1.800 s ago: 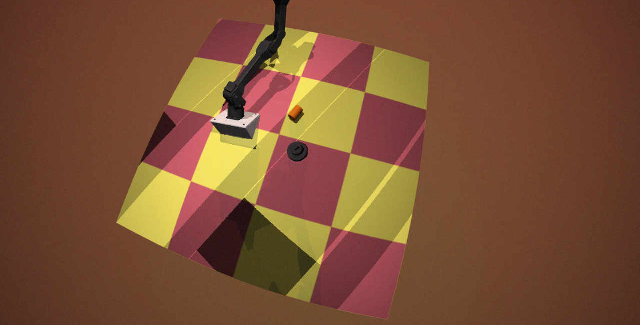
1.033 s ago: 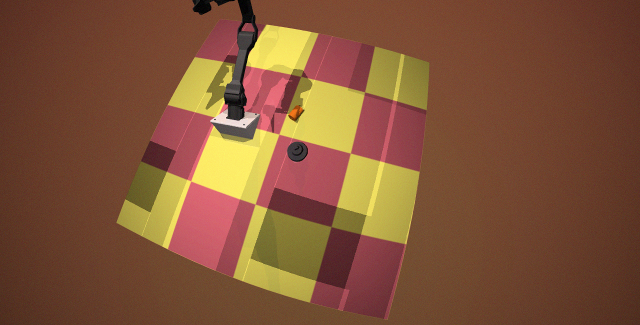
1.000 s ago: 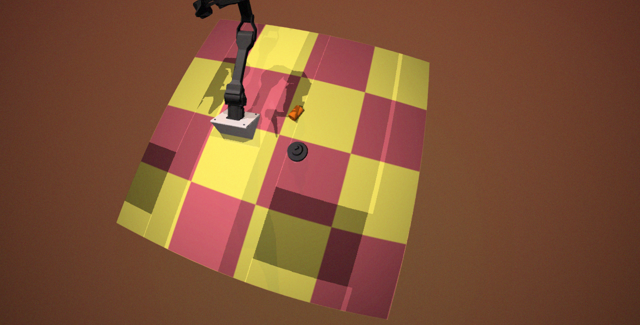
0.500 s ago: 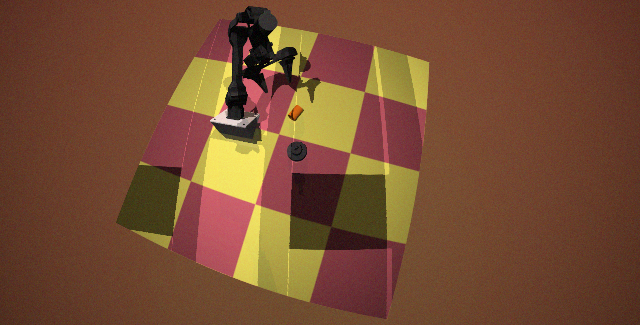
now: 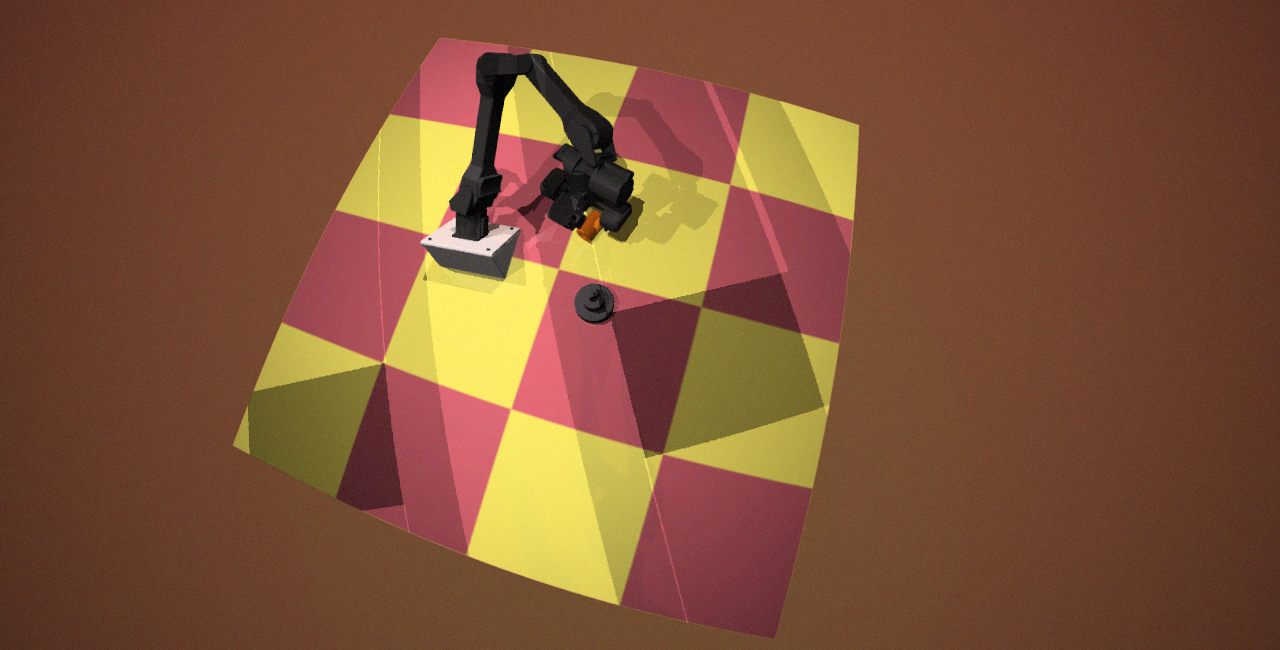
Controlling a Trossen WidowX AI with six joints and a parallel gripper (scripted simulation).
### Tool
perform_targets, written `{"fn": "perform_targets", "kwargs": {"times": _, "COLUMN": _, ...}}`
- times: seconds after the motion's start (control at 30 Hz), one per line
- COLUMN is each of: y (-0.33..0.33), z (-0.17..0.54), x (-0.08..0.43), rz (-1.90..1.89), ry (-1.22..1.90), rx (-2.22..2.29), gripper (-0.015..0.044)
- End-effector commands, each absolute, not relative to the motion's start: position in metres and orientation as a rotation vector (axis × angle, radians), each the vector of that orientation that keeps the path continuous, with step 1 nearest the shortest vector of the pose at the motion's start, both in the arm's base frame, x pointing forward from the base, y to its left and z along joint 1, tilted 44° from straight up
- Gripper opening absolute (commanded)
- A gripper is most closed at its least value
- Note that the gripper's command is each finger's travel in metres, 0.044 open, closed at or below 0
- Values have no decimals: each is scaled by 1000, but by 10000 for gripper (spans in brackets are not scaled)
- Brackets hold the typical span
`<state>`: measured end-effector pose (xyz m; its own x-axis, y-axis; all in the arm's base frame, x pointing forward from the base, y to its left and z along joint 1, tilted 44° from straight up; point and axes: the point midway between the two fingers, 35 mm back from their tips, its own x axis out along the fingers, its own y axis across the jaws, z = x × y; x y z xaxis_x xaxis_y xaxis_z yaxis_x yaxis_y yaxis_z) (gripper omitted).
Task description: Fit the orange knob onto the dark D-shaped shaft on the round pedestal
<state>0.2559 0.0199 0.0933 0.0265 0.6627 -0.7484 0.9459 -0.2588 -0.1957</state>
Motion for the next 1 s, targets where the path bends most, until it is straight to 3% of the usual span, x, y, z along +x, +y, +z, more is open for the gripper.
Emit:
{"fn": "perform_targets", "kwargs": {"times": 0.0, "y": 32, "z": 89, "x": 249, "rz": -1143, "ry": 1693, "rx": 1983, "gripper": 440}}
{"fn": "perform_targets", "kwargs": {"times": 0.97, "y": 68, "z": 52, "x": 246, "rz": -1142, "ry": 1693, "rx": 1984, "gripper": 440}}
